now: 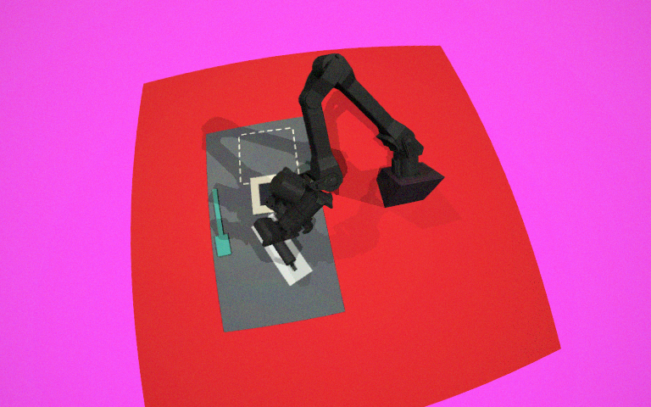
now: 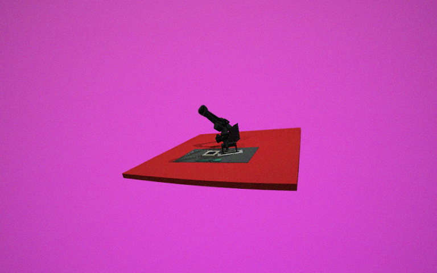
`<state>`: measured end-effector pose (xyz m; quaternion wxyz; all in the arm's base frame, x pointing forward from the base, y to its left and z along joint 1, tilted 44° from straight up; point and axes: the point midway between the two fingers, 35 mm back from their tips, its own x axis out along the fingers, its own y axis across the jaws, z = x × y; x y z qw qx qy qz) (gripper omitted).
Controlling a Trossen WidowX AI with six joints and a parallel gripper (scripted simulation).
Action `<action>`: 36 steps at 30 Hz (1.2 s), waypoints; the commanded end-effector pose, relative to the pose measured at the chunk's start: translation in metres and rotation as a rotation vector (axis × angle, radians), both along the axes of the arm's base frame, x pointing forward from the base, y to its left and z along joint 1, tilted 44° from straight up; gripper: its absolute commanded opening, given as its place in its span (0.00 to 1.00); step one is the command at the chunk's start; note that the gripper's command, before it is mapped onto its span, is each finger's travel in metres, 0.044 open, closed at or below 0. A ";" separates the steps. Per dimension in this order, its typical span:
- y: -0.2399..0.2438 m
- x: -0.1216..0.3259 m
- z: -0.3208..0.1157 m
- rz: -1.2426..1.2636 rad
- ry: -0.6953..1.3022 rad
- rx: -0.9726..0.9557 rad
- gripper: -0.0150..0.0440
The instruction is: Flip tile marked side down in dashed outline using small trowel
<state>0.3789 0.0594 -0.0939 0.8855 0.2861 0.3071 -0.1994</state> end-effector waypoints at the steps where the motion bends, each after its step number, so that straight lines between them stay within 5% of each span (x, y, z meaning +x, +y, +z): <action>1: 0.000 0.001 0.000 0.003 0.000 0.000 0.31; 28: 0.042 -0.003 0.043 -0.004 -0.003 0.004 0.25; 36: 0.038 -0.001 0.039 -0.173 -0.139 0.061 0.25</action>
